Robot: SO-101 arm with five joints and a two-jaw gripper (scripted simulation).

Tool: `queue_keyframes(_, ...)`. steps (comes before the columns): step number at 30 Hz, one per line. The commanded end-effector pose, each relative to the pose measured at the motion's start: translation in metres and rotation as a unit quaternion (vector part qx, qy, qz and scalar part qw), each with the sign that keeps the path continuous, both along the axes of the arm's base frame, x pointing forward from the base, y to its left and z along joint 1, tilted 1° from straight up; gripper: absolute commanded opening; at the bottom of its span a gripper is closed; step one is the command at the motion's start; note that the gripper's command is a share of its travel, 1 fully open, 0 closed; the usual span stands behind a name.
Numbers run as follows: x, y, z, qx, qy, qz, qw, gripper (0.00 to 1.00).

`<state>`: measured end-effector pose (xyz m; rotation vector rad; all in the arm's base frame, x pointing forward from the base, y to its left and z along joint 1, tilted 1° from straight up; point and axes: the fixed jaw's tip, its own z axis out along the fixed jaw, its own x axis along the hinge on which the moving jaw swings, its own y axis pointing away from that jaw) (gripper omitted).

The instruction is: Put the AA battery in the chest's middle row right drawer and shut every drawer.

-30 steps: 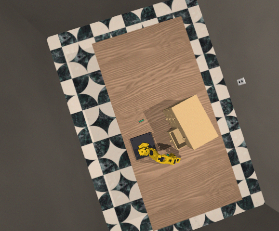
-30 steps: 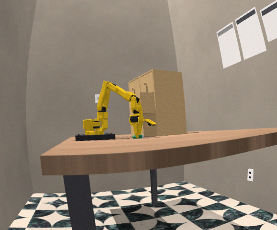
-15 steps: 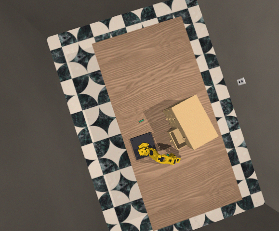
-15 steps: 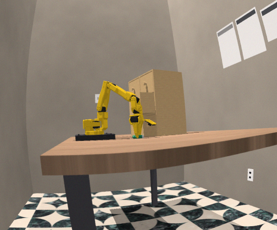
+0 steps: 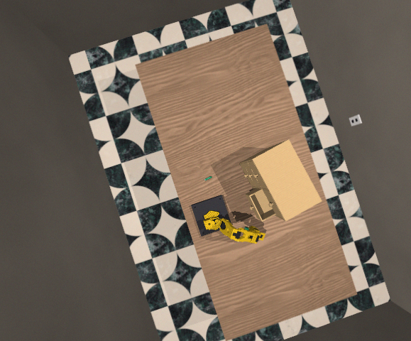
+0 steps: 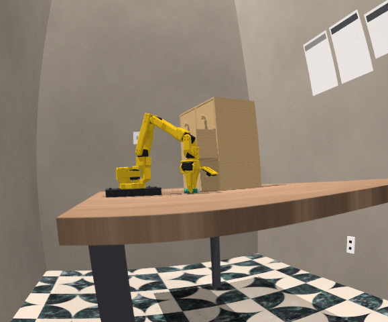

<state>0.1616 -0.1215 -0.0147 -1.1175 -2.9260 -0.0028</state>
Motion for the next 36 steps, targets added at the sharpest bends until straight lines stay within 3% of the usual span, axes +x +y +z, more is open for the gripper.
queue_keyframes(1, 0.002, -0.003, 0.012, -0.004, -0.006, -0.003, 1.0, 0.0)
queue_keyframes(19, 0.0, -0.001, 0.049, -0.004, -0.006, -0.003, 1.0, 0.0)
queue_keyframes(27, 0.0, -0.001, 0.049, -0.004, -0.006, -0.003, 1.0, 0.0)
queue_keyframes(36, -0.011, 0.036, 0.05, -0.004, -0.006, 0.078, 0.997, 0.0)
